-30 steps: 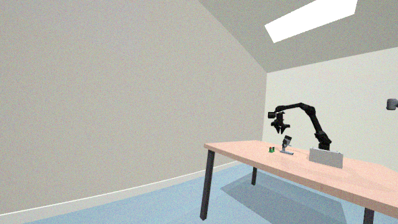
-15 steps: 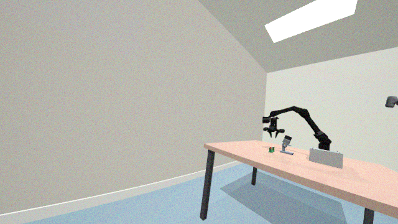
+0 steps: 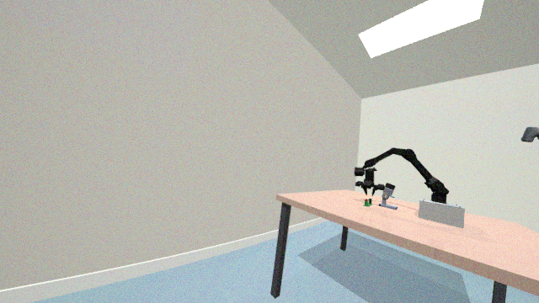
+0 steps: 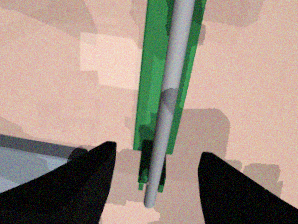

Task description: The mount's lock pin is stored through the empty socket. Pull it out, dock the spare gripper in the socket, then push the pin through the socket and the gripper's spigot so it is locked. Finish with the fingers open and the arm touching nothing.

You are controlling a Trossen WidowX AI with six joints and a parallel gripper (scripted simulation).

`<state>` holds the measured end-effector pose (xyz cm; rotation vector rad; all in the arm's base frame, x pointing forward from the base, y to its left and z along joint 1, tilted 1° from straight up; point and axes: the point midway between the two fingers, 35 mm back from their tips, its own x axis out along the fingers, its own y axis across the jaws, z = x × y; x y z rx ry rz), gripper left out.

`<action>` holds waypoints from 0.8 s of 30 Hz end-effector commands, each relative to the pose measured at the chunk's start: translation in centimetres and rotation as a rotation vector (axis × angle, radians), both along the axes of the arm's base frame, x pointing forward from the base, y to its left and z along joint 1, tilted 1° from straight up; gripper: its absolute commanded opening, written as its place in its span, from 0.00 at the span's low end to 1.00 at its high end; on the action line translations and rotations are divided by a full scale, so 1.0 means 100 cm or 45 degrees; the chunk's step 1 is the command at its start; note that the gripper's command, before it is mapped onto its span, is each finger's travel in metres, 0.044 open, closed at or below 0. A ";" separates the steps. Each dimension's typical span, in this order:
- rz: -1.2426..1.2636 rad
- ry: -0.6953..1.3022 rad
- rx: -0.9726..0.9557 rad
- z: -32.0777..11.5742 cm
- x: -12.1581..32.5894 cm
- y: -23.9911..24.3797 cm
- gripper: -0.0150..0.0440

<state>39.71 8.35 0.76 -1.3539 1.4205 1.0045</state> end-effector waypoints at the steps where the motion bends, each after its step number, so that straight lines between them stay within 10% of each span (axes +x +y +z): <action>1: 0.004 -0.006 -0.002 -0.006 0.001 -0.001 0.56; 24: 0.004 -0.006 -0.002 -0.043 0.003 -0.001 0.56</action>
